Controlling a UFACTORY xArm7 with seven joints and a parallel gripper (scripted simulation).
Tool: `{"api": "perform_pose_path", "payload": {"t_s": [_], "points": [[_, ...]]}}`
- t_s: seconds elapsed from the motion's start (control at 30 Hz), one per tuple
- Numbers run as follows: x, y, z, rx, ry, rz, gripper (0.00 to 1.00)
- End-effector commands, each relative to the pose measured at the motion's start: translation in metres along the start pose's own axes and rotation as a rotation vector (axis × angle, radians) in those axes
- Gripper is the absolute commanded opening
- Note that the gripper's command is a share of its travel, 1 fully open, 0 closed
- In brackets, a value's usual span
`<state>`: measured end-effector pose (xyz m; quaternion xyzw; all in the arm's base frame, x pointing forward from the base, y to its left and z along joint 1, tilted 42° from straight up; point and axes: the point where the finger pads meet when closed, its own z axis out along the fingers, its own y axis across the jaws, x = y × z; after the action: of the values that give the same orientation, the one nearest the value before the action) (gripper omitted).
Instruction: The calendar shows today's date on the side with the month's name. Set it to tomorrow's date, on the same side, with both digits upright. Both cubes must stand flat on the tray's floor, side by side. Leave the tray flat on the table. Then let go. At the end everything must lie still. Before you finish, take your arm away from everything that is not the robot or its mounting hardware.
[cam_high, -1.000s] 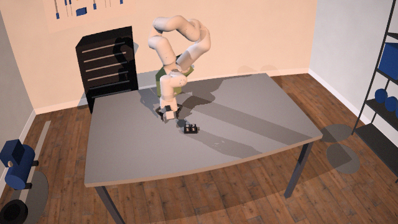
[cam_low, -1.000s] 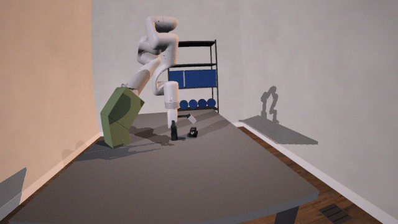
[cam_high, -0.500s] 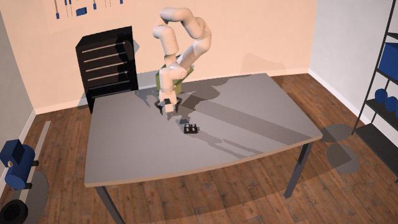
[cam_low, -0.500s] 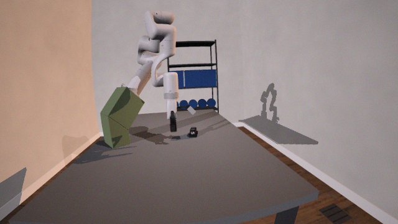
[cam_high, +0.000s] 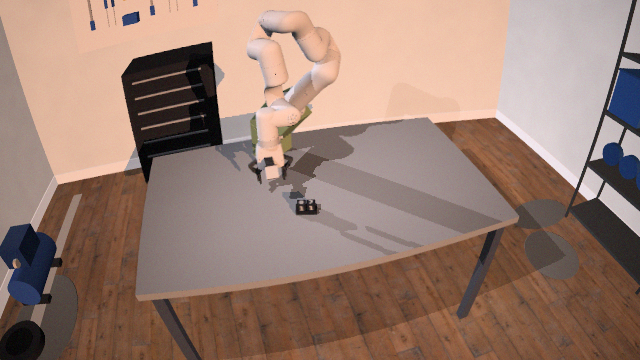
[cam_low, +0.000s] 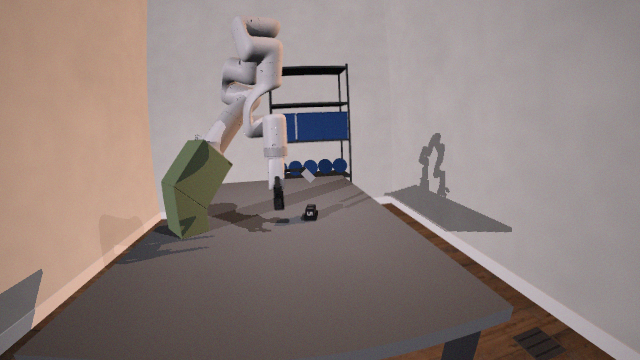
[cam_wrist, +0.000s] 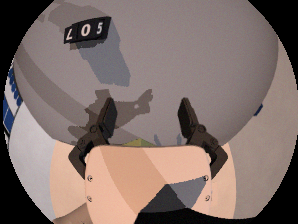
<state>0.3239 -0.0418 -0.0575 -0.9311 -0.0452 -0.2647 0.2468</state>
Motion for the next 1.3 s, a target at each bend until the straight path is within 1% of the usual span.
{"api": "perform_pose_path", "payload": {"t_s": [0.0, 0.1, 0.2, 0.4, 0.43, 0.5, 0.53, 0.57, 0.6, 0.8, 0.83, 0.87, 0.93, 1.0, 1.1, 1.13, 1.17, 1.27], "points": [[0.001, 0.001, -0.001, -0.003, 0.000, 0.012, 1.00], [0.005, 0.001, -0.002, -0.007, -0.002, 0.081, 1.00], [0.015, 0.001, -0.006, -0.015, -0.004, 0.220, 1.00], [0.025, 0.000, -0.009, -0.023, -0.005, 0.379, 1.00], [0.028, -0.001, -0.010, -0.025, -0.005, 0.429, 1.00], [0.028, -0.001, -0.010, -0.025, -0.005, 0.429, 1.00], [0.031, -0.002, -0.011, -0.027, -0.004, 0.463, 1.00], [0.036, -0.004, -0.013, -0.029, -0.003, 0.544, 1.00], [0.037, -0.004, -0.013, -0.030, -0.003, 0.554, 1.00], [0.050, -0.011, -0.017, -0.034, 0.000, 0.747, 1.00], [0.050, -0.011, -0.017, -0.034, 0.000, 0.749, 1.00], [0.054, -0.014, -0.018, -0.034, 0.001, 0.810, 1.00], [0.056, -0.016, -0.018, -0.034, 0.002, 0.851, 1.00], [0.062, -0.020, -0.020, -0.034, 0.004, 0.932, 1.00], [0.063, -0.021, -0.020, -0.034, 0.004, 0.953, 1.00], [0.069, -0.026, -0.021, -0.033, 0.006, 1.047, 1.00], [0.069, -0.026, -0.021, -0.033, 0.006, 1.055, 1.00], [0.075, -0.033, -0.022, -0.031, 0.008, 1.153, 1.00]]}}
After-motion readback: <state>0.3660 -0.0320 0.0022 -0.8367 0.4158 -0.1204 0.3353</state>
